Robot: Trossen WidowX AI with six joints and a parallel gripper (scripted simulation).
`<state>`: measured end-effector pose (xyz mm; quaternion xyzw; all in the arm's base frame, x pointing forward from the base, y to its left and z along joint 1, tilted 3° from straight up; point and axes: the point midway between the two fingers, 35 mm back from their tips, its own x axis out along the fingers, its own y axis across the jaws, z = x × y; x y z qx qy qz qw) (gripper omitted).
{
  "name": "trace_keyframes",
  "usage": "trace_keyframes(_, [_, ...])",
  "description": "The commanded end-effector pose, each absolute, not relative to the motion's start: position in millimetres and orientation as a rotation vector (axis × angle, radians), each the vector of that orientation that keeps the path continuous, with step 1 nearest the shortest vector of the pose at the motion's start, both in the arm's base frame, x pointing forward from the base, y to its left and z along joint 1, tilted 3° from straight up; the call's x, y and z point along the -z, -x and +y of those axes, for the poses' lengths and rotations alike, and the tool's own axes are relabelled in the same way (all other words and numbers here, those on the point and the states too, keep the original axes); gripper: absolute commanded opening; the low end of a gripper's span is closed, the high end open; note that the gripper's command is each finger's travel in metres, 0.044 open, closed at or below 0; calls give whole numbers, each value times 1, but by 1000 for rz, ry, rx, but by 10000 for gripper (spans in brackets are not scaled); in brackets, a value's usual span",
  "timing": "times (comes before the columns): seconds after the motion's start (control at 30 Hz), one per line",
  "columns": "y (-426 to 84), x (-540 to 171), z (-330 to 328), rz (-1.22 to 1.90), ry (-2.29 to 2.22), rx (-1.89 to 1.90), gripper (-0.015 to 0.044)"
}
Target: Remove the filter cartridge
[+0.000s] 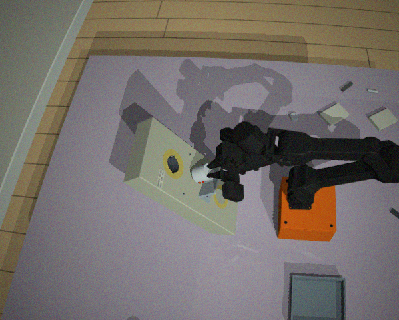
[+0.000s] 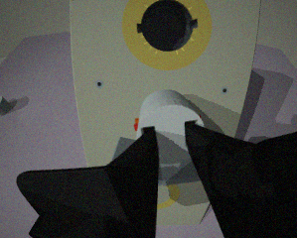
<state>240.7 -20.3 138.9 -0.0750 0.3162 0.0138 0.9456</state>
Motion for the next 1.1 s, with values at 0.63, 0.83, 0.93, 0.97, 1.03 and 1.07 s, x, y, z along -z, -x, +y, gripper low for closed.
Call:
trace_keyframes(0.63, [-276, -205, -24, 617, 151, -27, 104])
trace_keyframes(0.83, [-276, -233, -26, 607, 154, -26, 209])
trace_keyframes(0.93, [-274, -268, -27, 595, 158, -25, 288])
trace_keyframes(0.97, [-273, -277, -27, 592, 160, -24, 314])
trace_keyframes(1.03, [-271, -284, -27, 590, 161, -24, 367])
trace_keyframes(1.07, [-271, -284, -27, 590, 161, -24, 393])
